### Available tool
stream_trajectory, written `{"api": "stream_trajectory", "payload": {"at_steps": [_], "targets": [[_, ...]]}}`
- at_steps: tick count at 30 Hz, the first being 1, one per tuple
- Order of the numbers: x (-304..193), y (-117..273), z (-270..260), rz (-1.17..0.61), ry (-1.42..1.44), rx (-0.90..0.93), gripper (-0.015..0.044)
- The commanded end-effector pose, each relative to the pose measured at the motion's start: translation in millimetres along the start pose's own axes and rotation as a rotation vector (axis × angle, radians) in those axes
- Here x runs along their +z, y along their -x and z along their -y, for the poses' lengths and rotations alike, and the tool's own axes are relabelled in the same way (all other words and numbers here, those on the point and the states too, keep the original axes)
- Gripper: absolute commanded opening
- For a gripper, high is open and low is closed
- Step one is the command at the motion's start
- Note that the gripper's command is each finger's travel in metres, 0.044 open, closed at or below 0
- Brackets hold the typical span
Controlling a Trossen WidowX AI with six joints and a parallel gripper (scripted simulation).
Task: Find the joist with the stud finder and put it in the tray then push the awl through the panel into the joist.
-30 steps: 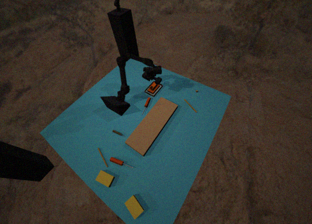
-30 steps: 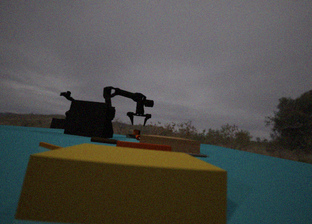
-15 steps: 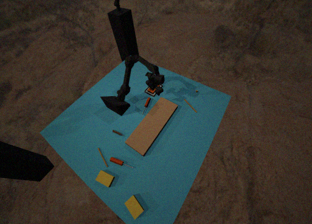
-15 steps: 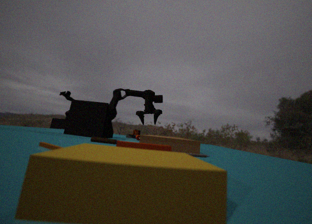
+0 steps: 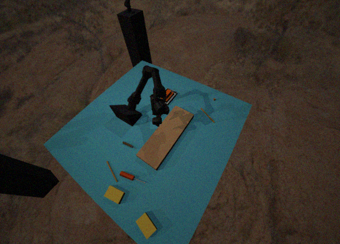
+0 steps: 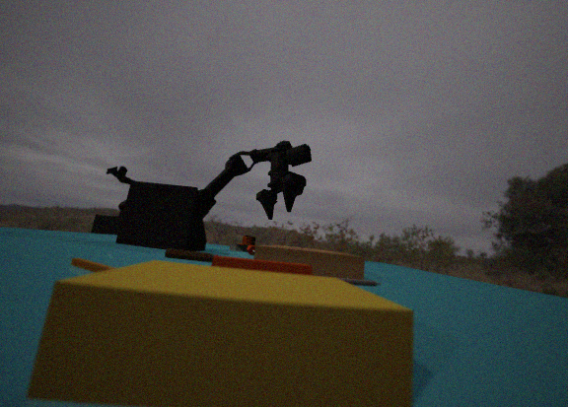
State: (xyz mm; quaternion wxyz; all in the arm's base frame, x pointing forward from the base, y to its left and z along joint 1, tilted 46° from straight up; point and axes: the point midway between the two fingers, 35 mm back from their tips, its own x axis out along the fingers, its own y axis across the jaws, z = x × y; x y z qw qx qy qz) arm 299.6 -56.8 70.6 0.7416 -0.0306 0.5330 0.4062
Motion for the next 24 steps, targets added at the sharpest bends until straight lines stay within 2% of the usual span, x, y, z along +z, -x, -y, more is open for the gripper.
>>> {"api": "stream_trajectory", "payload": {"at_steps": [1, 8, 17, 24], "targets": [[-44, -10, 37, -0.044, -0.111, 0.011, 0.044], [-153, -40, 84, -0.098, -0.361, 0.075, 0.044], [-268, -89, 88, -0.114, -0.508, 0.201, 0.044], [-277, -94, 86, -0.112, -0.515, 0.213, 0.044]]}}
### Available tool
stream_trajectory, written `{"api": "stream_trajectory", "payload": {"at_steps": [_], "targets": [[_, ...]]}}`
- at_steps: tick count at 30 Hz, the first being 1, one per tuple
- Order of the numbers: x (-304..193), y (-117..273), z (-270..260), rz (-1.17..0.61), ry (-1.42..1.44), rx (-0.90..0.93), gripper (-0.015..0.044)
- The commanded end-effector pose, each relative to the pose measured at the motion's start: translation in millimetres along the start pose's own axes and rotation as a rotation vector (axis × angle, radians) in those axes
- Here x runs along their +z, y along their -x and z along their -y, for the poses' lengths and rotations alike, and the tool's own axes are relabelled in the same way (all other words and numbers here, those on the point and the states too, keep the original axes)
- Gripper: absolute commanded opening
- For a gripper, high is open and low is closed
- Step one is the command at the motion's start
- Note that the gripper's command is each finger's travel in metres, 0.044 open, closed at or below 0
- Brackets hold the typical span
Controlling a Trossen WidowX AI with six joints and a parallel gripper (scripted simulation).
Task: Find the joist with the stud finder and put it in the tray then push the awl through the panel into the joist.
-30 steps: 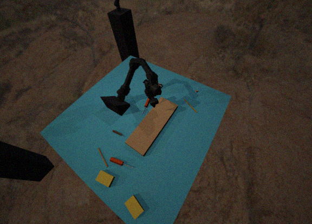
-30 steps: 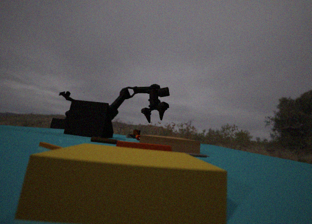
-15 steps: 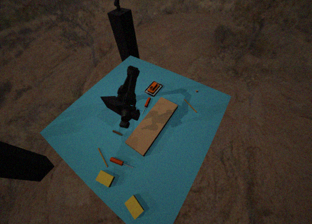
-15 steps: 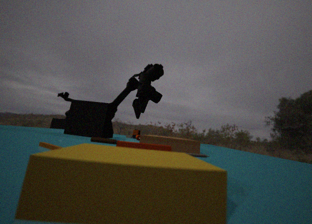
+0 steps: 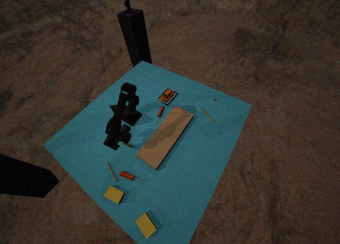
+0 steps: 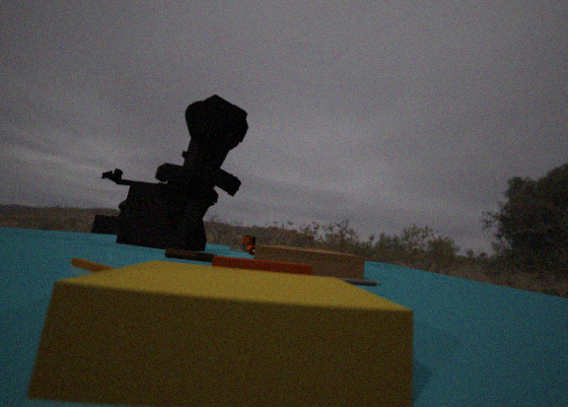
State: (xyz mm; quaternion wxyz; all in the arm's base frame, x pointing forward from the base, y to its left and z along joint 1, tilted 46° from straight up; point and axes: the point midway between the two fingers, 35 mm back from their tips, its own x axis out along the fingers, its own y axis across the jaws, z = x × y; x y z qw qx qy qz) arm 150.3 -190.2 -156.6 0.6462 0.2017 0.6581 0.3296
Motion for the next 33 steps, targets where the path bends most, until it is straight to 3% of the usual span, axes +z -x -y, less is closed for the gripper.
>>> {"api": "stream_trajectory", "payload": {"at_steps": [1, 33], "targets": [[-1, 1, 3, -0.006, 0.013, -0.012, 0.044], [-4, -39, 2, -0.005, 0.014, -0.011, 0.044]]}}
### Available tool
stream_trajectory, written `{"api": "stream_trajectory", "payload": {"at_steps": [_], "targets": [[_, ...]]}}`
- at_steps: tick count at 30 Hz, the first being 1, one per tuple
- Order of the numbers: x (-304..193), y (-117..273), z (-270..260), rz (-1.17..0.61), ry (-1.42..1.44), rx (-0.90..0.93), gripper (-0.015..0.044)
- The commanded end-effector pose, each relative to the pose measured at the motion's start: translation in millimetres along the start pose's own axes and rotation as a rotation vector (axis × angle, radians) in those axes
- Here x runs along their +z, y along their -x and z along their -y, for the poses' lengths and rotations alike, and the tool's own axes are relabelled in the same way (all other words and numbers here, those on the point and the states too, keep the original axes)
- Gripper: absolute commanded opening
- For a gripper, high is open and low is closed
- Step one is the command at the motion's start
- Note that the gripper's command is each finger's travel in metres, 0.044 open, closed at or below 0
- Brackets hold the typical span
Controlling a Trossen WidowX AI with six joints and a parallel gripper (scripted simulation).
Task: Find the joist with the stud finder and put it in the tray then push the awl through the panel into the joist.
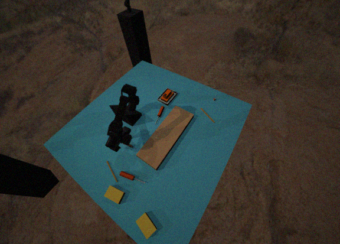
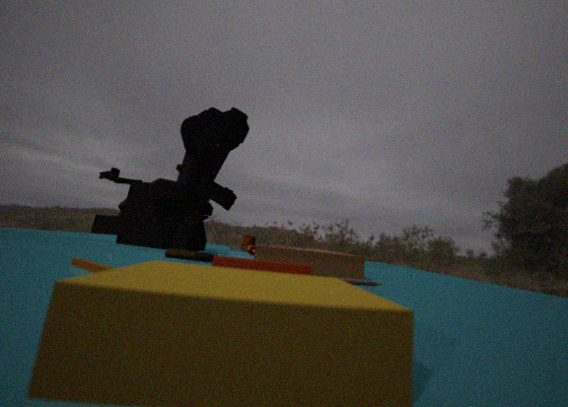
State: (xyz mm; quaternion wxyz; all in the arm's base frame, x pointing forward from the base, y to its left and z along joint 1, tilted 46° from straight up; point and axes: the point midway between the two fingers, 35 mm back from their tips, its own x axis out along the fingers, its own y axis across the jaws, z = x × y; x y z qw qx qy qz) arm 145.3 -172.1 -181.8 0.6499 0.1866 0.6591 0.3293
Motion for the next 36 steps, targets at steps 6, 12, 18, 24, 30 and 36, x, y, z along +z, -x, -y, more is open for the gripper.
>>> {"api": "stream_trajectory", "payload": {"at_steps": [6, 12, 18, 24, 30, 36], "targets": [[0, -17, -3, 0.001, -0.006, 0.012, 0.044], [0, -18, -3, 0.001, -0.006, 0.012, 0.0414], [0, -18, -3, 0.001, -0.006, 0.012, 0.0256], [0, -18, -3, 0.001, -0.006, 0.012, 0.0099], [0, -18, -3, 0.001, -0.006, 0.012, 0.0039], [0, -3, 0, 0.001, -0.006, 0.011, 0.0]]}}
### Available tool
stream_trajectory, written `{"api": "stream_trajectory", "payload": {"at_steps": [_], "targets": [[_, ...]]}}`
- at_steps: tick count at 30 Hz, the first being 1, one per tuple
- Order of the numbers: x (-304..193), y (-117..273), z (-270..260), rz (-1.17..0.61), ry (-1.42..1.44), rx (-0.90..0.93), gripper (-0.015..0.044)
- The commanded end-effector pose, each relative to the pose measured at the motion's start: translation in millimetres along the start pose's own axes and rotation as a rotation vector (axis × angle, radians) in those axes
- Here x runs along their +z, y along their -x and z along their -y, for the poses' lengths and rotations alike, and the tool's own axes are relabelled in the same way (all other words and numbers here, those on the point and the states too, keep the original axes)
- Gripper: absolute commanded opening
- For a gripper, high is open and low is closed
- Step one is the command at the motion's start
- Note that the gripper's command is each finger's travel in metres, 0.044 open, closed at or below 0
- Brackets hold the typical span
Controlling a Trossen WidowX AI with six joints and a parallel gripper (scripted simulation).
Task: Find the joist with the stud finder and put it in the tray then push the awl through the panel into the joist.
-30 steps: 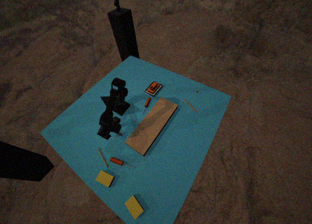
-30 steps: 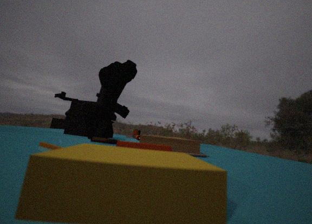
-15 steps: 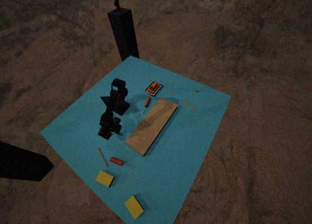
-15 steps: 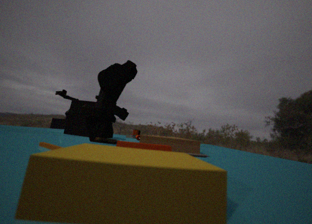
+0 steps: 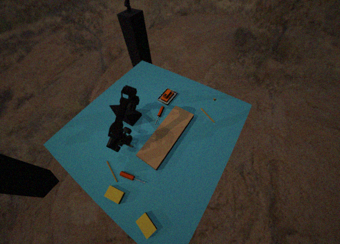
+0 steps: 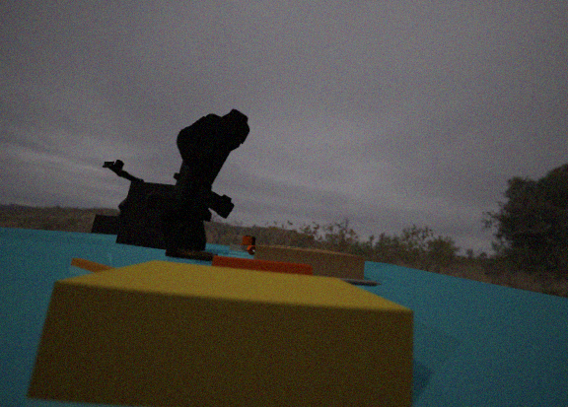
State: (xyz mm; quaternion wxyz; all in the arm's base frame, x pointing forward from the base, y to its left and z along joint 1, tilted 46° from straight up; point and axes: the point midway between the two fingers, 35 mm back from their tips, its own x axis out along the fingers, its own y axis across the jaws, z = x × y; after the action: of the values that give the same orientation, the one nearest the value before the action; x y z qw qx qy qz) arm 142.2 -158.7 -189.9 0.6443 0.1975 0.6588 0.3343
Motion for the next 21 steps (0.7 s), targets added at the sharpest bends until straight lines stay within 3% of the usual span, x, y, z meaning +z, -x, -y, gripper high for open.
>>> {"api": "stream_trajectory", "payload": {"at_steps": [1, 16, 21], "targets": [[1, 19, 5, 0.003, 0.003, -0.014, 0.0], [-9, 116, 2, 0.001, 0.001, -0.015, 0.0], [-9, 120, 1, -0.003, 0.008, -0.02, 0.0]]}}
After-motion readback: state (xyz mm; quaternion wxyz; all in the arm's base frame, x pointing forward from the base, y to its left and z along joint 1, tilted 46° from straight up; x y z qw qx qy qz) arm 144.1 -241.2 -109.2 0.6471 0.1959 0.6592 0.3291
